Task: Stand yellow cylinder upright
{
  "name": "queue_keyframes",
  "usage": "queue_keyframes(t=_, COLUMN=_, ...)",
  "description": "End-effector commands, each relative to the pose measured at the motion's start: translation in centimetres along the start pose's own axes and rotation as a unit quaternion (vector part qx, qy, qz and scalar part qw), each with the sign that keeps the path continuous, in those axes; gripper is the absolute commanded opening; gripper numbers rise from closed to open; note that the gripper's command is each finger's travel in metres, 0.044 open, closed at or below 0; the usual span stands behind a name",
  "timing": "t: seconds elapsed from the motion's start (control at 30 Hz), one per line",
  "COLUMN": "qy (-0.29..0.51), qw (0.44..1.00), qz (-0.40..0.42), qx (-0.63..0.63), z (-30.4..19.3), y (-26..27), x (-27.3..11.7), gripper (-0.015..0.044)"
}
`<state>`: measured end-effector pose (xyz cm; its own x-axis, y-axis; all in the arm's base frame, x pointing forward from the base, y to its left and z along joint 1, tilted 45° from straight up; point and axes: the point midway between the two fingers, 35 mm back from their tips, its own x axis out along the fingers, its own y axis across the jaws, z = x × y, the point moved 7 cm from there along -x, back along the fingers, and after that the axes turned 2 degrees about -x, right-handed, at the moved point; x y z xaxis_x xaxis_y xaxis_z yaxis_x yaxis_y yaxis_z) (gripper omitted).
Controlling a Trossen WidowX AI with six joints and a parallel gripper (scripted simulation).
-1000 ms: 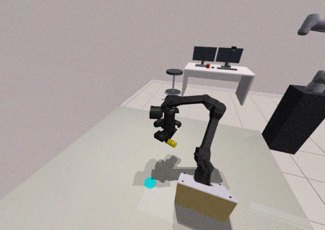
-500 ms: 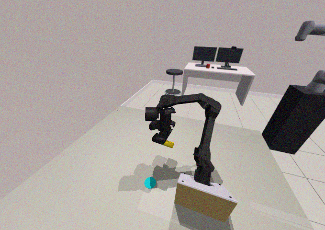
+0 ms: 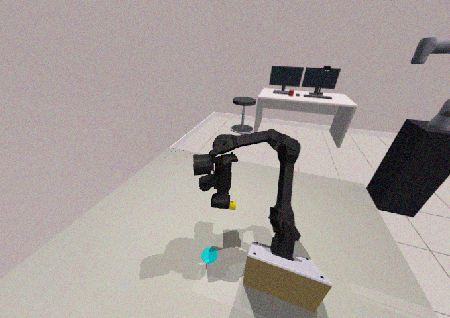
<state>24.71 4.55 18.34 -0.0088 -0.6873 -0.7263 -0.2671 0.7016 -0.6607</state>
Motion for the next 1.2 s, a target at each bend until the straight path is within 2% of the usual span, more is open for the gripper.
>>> queue_keyframes(t=0.0, qy=-0.001, qw=0.999, qz=0.003, qx=-0.050, z=0.7, y=1.2, x=-0.2, gripper=0.0105)
queue_keyframes(t=0.57, qy=0.000, qw=0.968, qz=0.002, qx=-0.250, z=2.8, y=6.5, x=-0.6, gripper=0.0105)
queue_keyframes(t=1.17, qy=0.006, qw=0.895, qz=-0.004, qx=-0.447, z=3.8, y=12.5, x=-0.7, gripper=0.0105)
